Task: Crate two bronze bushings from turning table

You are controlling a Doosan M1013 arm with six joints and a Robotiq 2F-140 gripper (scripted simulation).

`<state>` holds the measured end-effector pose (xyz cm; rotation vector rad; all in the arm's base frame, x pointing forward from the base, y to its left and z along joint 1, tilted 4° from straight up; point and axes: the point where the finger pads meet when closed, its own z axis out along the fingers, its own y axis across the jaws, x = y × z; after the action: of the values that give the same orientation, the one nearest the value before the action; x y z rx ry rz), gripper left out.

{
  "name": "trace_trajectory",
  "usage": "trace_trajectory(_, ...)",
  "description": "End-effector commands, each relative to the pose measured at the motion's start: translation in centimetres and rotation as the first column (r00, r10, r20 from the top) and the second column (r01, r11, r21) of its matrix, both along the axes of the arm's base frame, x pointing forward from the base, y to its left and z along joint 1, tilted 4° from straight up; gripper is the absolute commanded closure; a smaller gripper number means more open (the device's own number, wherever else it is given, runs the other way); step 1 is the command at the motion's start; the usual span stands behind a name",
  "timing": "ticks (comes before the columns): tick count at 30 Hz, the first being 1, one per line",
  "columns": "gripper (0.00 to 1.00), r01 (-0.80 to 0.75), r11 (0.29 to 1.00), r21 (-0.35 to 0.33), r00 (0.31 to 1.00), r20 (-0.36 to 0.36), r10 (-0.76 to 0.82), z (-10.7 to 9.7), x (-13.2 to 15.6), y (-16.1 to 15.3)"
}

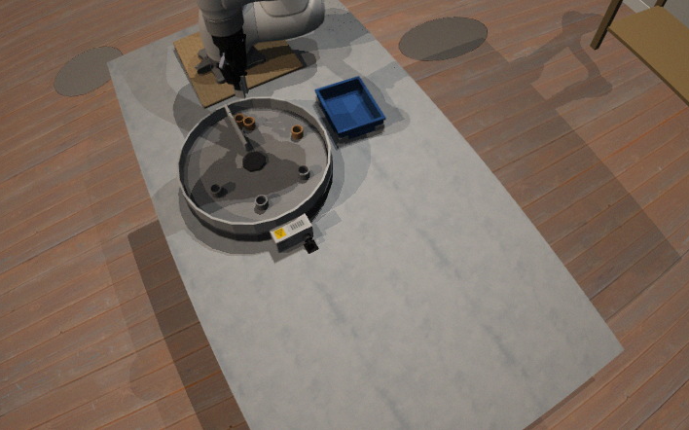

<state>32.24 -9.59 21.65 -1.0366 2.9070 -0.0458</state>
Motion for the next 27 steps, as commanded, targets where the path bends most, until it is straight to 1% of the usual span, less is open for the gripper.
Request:
trace_trajectory(1,0.93,0.000,1.000,0.000,1.000,0.000,0.000,0.00,0.00,0.00)
trace_trajectory(6,0.93,0.000,1.000,0.000,1.000,0.000,0.000,0.00,0.00,0.00)
trace_trajectory(7,0.91,0.000,1.000,0.000,1.000,0.000,0.000,0.00,0.00,0.00)
trace_trajectory(27,0.91,0.000,1.000,0.000,1.000,0.000,0.000,0.00,0.00,0.00)
